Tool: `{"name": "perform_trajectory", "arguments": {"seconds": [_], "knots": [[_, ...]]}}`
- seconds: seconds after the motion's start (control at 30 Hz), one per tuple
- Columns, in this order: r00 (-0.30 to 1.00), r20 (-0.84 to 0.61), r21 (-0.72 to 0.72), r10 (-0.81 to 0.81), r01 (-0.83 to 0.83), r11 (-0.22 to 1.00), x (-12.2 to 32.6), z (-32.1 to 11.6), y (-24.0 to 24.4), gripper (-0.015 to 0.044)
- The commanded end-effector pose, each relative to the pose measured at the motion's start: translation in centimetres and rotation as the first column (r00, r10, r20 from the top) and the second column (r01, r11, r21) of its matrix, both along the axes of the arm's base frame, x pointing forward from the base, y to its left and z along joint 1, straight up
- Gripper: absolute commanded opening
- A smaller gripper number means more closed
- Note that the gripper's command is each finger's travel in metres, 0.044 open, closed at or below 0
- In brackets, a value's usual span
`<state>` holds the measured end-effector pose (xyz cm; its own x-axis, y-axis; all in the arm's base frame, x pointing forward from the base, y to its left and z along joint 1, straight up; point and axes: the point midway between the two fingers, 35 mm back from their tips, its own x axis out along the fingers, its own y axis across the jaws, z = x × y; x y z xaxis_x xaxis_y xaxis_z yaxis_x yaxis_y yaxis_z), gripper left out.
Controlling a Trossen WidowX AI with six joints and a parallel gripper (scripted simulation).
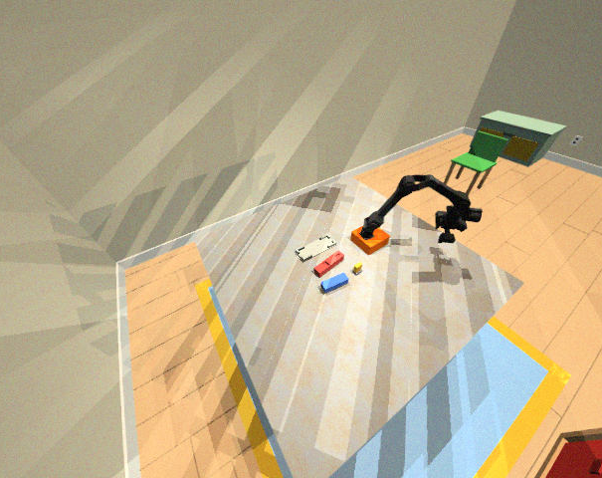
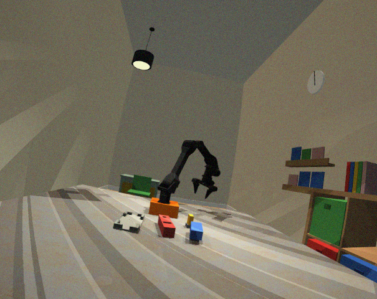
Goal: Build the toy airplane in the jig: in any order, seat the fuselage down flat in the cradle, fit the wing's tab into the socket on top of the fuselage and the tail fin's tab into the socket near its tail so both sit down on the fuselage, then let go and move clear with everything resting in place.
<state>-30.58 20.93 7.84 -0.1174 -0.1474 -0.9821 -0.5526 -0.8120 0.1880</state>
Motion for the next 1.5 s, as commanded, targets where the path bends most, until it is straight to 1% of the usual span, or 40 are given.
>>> {"name": "perform_trajectory", "arguments": {"seconds": [0.0, 0.27, 0.5, 0.73, 0.97, 1.03, 1.47], "knots": [[0.689, 0.116, 0.042, -0.715, 0.716, 0.697, -0.19, 0.37, 0.06, 0.0440], [0.360, 0.137, 0.075, -0.923, 0.925, 0.372, -0.27, 0.45, -0.01, 0.0440], [0.025, 0.139, 0.099, -0.990, 0.994, 0.039, -0.33, 0.52, -0.06, 0.0440], [-0.312, 0.127, 0.114, -0.942, 0.948, -0.298, -0.41, 0.60, -0.12, 0.0440], [-0.614, 0.117, 0.116, -0.781, 0.789, -0.603, -0.47, 0.67, -0.16, 0.0440], [-0.640, 0.117, 0.115, -0.760, 0.768, -0.629, -0.47, 0.68, -0.16, 0.0440], [-0.640, 0.117, 0.115, -0.760, 0.768, -0.629, -0.47, 0.68, -0.16, 0.0440]]}}
